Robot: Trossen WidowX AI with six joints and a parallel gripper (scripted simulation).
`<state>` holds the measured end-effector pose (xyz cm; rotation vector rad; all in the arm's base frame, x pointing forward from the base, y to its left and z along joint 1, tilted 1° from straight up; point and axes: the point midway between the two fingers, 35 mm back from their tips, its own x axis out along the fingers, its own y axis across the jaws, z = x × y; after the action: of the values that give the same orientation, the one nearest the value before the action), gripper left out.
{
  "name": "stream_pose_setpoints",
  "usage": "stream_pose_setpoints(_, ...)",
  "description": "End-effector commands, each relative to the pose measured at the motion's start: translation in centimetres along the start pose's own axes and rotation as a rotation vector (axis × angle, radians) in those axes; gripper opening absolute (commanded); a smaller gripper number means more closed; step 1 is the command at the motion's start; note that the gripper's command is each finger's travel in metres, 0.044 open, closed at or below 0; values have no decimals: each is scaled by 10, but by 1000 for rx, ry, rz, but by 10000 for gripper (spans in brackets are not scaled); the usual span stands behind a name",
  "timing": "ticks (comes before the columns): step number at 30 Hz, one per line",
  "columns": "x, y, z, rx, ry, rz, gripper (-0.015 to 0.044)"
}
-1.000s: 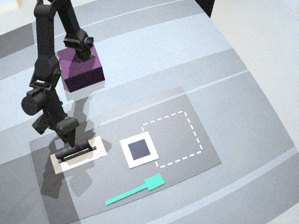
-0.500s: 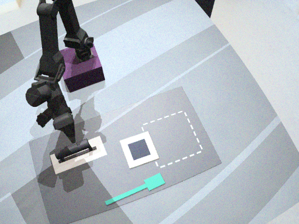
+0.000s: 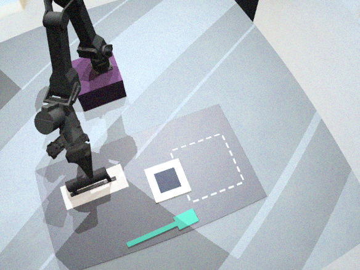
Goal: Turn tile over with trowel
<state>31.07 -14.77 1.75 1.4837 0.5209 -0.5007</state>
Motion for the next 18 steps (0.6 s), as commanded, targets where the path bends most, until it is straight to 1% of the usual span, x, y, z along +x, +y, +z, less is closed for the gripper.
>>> stream_pose_setpoints(1, 7, -1, 1, 10, -5, -5, 300)
stream_pose_setpoints(18, 34, -2, -1, 37, -19, -10, 300)
